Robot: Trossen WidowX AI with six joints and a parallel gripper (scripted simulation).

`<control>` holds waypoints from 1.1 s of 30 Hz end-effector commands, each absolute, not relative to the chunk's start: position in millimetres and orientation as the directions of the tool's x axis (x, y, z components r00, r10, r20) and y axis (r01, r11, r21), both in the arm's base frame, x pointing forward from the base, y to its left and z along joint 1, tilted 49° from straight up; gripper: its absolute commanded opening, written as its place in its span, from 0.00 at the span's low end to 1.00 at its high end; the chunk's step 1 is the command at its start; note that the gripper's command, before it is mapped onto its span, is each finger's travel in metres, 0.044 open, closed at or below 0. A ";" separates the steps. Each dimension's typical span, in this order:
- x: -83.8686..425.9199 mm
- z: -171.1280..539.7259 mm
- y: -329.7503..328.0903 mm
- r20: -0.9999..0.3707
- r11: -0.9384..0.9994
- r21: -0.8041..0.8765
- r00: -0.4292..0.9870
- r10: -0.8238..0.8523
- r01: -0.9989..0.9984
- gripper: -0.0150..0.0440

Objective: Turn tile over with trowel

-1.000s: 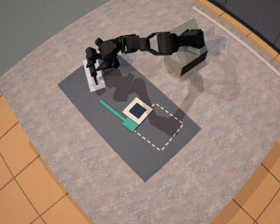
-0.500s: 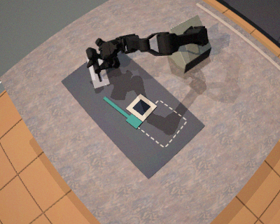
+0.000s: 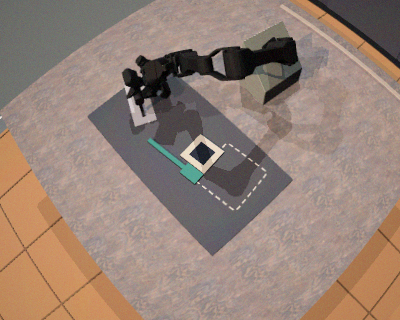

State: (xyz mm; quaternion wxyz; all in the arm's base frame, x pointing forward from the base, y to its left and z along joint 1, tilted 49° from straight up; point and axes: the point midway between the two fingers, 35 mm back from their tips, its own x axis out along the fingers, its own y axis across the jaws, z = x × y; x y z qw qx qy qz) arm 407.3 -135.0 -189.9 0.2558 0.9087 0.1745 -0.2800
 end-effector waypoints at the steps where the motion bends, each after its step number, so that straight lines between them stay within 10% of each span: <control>1: 407.4 -190.4 -135.7 -0.599 -0.810 0.368 0.782 0.169 0.457 0.39; 33: 403.8 -129.2 -159.1 -0.551 -0.759 0.432 0.809 0.206 0.487 0.25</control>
